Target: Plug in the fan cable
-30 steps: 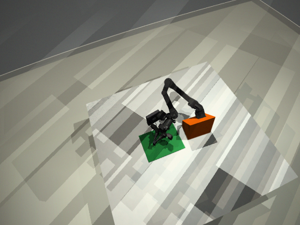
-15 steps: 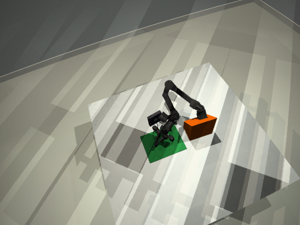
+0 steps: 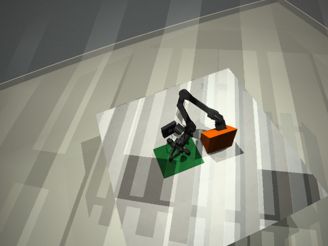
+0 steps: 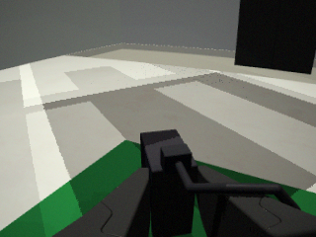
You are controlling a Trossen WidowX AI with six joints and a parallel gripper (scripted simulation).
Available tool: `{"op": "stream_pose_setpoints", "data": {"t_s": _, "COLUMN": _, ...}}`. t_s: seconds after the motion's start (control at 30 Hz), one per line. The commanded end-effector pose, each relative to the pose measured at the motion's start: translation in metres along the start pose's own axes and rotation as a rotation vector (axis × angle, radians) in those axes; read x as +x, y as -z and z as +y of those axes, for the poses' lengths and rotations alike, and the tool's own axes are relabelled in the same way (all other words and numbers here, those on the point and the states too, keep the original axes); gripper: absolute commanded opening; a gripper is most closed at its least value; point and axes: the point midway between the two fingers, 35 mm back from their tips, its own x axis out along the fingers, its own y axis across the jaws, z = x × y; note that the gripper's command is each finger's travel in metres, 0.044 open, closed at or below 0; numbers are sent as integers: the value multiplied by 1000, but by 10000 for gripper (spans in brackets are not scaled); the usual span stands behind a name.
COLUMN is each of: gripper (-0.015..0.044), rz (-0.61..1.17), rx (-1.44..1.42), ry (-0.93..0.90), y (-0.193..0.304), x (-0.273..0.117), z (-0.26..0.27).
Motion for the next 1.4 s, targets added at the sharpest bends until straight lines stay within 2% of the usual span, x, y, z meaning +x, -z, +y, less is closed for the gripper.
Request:
{"op": "stream_pose_setpoints", "data": {"t_s": 0.0, "gripper": 0, "rz": -4, "rx": -2, "ry": -5, "y": 4, "x": 1, "z": 2}}
{"op": "stream_pose_setpoints", "data": {"t_s": 1.37, "gripper": 0, "rz": -4, "rx": -3, "ry": -5, "y": 33, "x": 6, "z": 0}}
